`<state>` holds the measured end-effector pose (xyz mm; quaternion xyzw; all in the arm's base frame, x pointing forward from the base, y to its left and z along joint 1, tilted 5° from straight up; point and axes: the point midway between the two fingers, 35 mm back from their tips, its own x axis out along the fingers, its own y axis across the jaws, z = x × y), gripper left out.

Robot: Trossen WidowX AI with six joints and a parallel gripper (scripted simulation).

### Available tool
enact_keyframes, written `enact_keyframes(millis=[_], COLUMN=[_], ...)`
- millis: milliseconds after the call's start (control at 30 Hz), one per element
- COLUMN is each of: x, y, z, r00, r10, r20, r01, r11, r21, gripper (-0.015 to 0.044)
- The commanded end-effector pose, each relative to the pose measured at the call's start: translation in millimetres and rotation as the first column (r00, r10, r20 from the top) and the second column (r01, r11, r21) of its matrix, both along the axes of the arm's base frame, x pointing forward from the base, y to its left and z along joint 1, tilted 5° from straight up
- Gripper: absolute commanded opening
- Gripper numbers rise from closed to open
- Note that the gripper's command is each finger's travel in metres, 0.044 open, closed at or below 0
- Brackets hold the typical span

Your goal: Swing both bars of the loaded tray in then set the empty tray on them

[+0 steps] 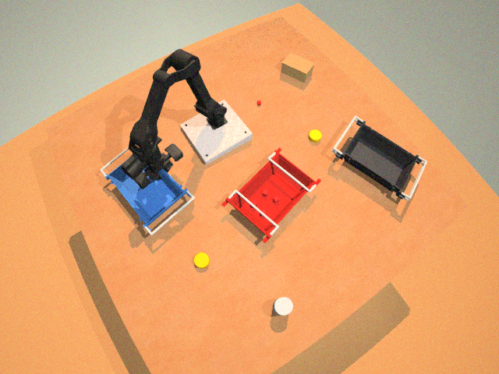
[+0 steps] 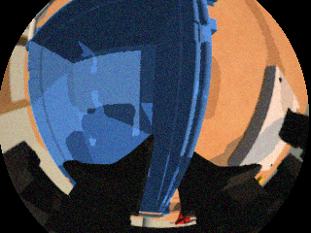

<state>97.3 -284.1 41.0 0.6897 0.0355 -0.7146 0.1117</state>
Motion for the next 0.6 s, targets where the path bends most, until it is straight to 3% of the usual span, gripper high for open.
enact_keyframes(millis=[0,433,567], x=[0.5,2.1,2.0], y=[1.7,8.9,9.8], z=[4.5,75.1,79.0], r00=[1.000,1.000,1.000], r10=[0.004,0.004,0.004], r20=[0.001,0.002,0.002], r01=[-0.004,-0.004,-0.004], r11=[1.000,1.000,1.000], r21=[0.010,0.010,0.010], gripper=[0.0008,0.0000,0.0000])
